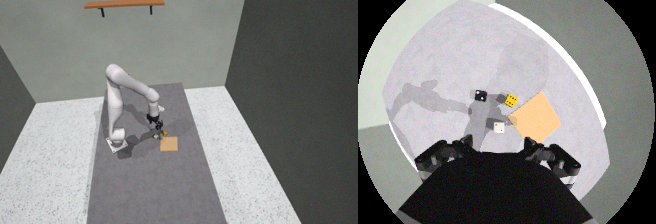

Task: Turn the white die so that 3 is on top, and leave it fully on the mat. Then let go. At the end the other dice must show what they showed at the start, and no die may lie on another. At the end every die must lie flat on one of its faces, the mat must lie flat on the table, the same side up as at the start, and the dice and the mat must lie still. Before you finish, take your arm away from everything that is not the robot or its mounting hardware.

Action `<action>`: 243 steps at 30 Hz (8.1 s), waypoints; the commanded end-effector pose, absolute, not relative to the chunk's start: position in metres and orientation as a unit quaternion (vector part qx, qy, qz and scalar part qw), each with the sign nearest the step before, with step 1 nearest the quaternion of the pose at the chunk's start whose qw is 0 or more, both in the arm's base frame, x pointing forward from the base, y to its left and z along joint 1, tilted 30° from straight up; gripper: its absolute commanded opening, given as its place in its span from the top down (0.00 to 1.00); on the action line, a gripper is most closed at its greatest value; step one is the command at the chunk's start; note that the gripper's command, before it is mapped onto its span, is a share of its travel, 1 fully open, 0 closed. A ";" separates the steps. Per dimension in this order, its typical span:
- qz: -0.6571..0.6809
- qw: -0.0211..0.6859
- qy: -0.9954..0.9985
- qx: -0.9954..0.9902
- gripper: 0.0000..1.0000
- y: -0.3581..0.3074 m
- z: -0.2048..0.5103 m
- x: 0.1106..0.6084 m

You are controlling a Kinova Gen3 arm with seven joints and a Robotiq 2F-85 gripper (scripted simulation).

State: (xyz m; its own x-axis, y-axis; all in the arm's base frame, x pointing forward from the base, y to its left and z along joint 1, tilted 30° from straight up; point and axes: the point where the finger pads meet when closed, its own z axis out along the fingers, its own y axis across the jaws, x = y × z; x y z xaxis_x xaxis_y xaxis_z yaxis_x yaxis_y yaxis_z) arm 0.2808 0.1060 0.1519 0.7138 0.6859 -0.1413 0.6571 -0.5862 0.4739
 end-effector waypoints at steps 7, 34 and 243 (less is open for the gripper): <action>0.029 0.254 0.378 0.890 0.00 0.107 0.152 0.281; -0.042 0.262 0.562 0.784 0.00 0.092 0.139 0.282; -0.160 0.200 0.897 0.361 0.54 0.048 0.035 0.312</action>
State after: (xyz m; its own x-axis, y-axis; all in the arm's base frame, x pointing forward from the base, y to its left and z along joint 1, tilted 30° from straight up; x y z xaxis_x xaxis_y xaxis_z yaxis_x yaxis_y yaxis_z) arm 0.3125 0.0491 0.0350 -0.6600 0.5837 -0.4729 0.7106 0.6893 -0.1409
